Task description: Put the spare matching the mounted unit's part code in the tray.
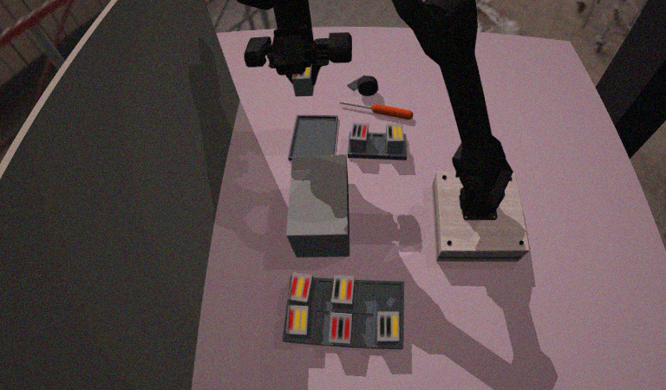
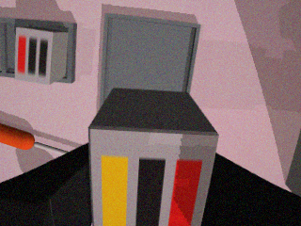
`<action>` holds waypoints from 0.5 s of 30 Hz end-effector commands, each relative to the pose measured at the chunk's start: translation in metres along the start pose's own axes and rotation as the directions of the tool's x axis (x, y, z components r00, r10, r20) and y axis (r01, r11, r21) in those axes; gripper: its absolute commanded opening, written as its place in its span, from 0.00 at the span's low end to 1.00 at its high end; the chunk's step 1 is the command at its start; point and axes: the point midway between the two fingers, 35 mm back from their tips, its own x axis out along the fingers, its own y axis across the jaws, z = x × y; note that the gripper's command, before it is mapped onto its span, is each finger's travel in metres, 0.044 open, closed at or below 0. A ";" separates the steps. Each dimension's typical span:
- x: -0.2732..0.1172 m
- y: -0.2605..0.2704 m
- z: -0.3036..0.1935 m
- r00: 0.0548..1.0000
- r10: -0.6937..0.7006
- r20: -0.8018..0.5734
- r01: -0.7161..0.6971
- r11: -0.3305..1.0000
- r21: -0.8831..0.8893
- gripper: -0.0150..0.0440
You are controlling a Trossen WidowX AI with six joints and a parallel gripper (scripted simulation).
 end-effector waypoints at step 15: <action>0.015 -0.003 -0.002 1.000 -0.001 0.003 0.001 1.000 -0.004 0.25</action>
